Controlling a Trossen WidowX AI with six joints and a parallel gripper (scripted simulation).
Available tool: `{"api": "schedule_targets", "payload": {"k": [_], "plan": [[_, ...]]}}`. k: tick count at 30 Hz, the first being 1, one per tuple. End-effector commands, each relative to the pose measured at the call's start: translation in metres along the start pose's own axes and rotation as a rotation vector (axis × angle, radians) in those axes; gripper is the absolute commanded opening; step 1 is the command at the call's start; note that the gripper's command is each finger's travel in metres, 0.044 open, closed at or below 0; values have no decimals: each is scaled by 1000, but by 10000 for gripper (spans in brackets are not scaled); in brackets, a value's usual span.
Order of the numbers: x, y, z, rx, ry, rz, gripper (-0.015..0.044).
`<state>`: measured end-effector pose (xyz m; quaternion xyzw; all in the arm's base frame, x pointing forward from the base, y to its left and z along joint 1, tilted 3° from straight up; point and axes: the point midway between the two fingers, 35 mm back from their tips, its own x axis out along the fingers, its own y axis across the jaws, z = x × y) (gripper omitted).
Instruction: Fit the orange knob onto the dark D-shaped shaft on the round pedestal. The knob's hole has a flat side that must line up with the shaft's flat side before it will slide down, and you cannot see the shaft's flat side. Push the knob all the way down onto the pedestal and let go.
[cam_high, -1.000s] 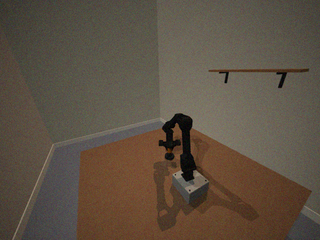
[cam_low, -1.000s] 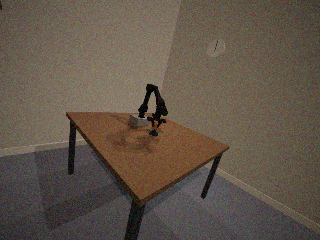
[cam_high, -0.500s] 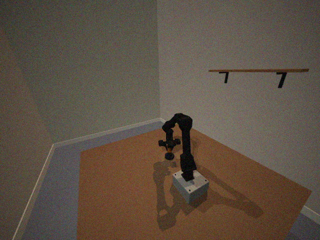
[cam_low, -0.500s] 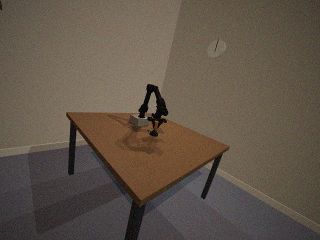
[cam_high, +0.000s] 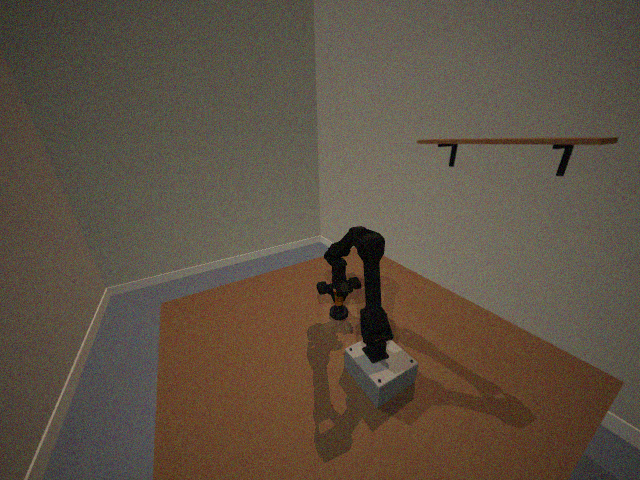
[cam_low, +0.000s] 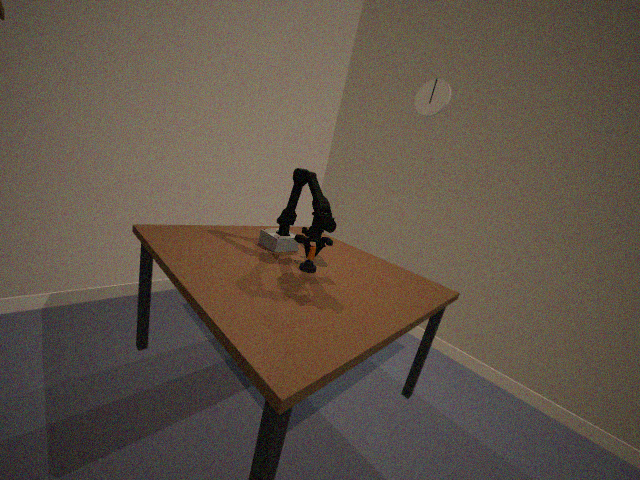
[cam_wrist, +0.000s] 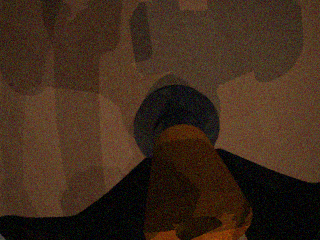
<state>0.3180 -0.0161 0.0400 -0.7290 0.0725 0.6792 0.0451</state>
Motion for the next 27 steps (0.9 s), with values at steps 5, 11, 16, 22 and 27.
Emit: {"api": "schedule_targets", "payload": {"k": [5,11,16,22,27], "plan": [[1,0,-1,-6,3,-1,0],[-1,0,-1,-6,3,-1,0],[-5,0,-2,-6,3,-1,0],[-5,0,-2,176,3,-1,0],[-4,0,-2,517,3,-2,0]]}}
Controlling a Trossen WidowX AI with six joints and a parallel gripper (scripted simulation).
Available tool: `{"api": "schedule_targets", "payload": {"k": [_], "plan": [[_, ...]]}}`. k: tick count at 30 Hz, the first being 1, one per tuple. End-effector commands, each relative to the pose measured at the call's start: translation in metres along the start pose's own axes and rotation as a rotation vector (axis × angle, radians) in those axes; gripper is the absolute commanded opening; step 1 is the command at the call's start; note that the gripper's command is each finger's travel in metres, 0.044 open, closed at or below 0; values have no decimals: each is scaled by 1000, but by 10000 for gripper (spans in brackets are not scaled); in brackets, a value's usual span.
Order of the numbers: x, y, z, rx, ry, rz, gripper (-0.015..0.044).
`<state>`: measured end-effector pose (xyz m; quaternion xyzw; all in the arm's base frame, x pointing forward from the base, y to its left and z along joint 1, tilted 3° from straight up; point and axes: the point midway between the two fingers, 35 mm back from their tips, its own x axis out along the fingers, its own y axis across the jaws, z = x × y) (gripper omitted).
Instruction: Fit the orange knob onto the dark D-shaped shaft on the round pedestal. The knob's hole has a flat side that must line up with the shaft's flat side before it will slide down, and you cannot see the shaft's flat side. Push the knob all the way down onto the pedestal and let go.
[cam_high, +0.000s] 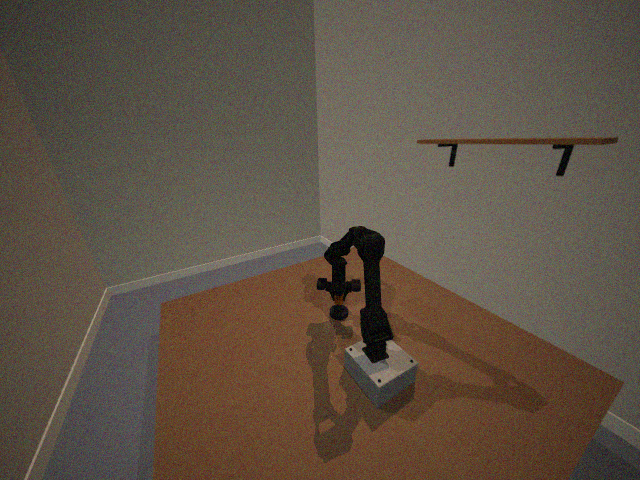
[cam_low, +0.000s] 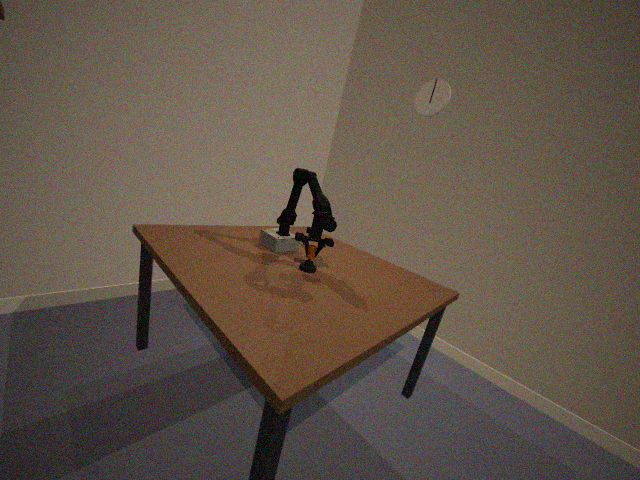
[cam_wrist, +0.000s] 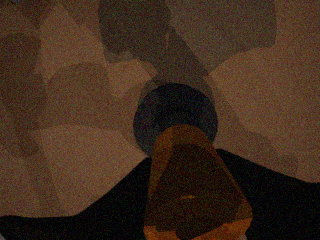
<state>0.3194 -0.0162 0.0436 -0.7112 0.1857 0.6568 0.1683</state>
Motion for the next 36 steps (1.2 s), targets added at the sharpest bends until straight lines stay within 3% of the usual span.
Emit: {"api": "schedule_targets", "payload": {"k": [1,36], "plan": [[0,0,-1,247,2,-1,0],[-2,0,1,2625,0,-4,0]]}}
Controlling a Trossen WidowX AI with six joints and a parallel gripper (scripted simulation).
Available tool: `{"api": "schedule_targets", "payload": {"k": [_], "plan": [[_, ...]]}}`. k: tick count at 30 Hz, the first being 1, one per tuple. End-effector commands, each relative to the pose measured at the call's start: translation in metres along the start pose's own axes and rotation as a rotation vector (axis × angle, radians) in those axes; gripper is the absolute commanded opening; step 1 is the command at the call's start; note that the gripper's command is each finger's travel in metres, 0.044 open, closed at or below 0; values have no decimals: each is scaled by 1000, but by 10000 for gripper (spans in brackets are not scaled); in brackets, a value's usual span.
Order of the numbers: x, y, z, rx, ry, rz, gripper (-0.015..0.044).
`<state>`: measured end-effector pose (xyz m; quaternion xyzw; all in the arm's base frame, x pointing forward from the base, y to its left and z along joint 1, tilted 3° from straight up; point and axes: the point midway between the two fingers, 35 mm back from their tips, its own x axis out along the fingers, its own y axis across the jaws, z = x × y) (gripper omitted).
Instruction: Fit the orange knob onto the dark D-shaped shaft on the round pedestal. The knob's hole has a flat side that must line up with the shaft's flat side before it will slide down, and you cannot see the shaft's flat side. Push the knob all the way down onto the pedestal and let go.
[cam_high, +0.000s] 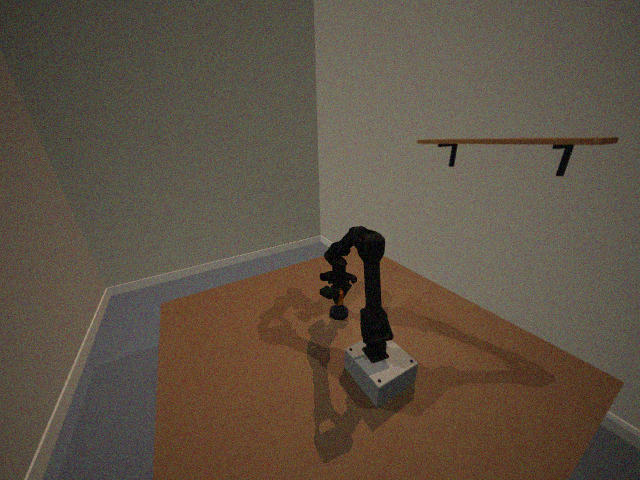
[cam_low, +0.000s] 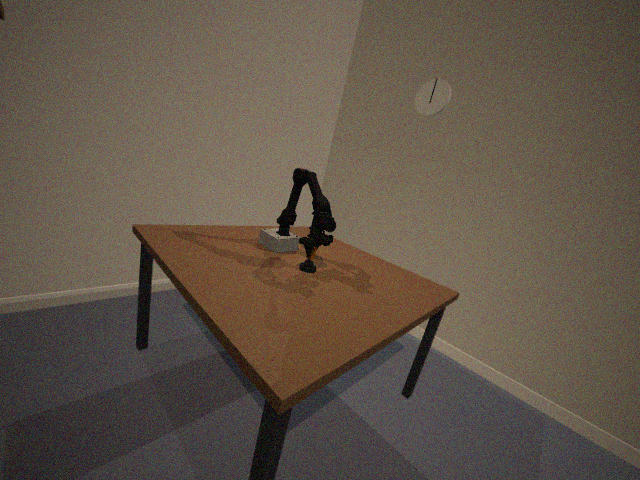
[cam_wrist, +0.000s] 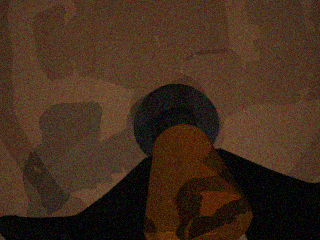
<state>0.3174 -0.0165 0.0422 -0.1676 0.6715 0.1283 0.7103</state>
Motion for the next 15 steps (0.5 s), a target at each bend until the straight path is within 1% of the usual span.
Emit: {"api": "schedule_targets", "payload": {"k": [1,4,15], "plan": [[-4,0,1,481,-5,-2,0],[-3,1,0,582,-5,-2,0],[-1,0,0,582,-5,-2,0]]}}
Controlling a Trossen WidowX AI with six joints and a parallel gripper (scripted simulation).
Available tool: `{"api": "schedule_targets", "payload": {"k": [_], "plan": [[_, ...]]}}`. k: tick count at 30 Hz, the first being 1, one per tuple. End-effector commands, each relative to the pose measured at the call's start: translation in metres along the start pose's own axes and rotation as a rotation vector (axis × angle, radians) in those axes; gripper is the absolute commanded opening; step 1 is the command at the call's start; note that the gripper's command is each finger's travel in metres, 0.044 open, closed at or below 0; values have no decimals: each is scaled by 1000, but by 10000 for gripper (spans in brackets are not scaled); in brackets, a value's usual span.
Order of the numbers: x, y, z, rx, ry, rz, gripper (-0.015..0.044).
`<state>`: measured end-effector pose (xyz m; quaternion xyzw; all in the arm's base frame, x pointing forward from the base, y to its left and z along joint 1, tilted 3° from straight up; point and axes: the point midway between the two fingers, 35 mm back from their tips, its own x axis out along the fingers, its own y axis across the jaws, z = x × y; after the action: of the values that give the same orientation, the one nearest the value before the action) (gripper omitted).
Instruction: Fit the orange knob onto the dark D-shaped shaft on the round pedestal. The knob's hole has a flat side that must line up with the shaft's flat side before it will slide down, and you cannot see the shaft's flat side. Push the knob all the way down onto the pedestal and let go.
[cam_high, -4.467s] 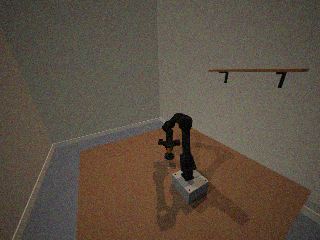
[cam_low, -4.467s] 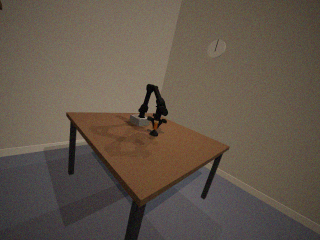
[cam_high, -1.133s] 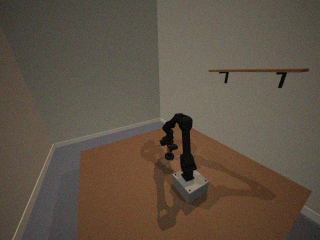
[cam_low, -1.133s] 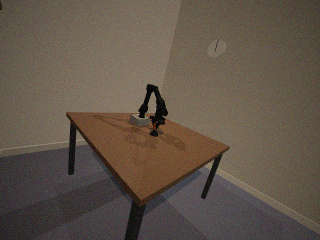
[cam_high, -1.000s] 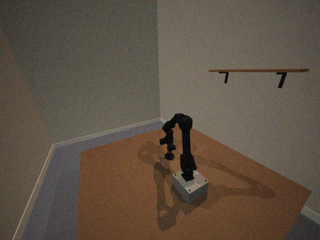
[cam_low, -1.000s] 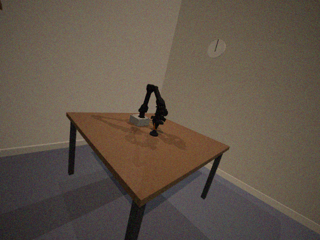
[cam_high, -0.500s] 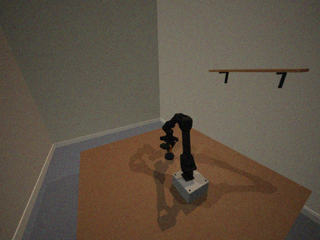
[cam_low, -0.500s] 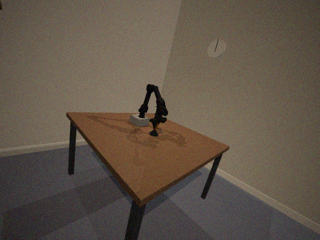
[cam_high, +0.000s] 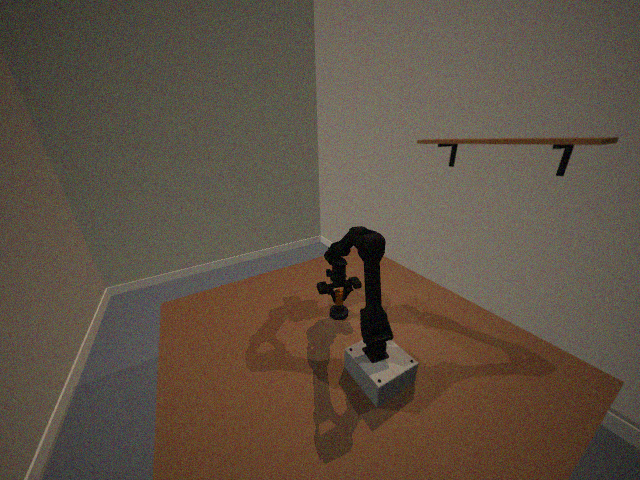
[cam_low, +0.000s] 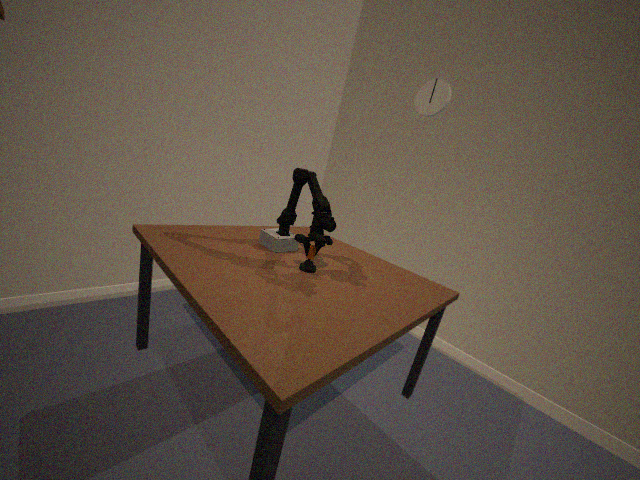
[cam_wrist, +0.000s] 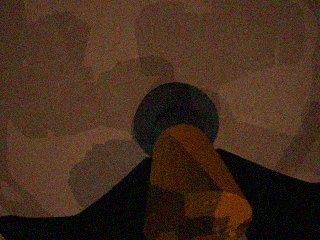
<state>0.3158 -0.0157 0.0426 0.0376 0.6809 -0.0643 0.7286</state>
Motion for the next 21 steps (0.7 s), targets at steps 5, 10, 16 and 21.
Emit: {"api": "schedule_targets", "payload": {"k": [5,10,16,21], "plan": [[1,0,3,16,-6,-1,0],[3,0,2,16,-6,-1,0],[3,0,1,16,-6,-1,0],[4,0,0,16,-6,-1,0]]}}
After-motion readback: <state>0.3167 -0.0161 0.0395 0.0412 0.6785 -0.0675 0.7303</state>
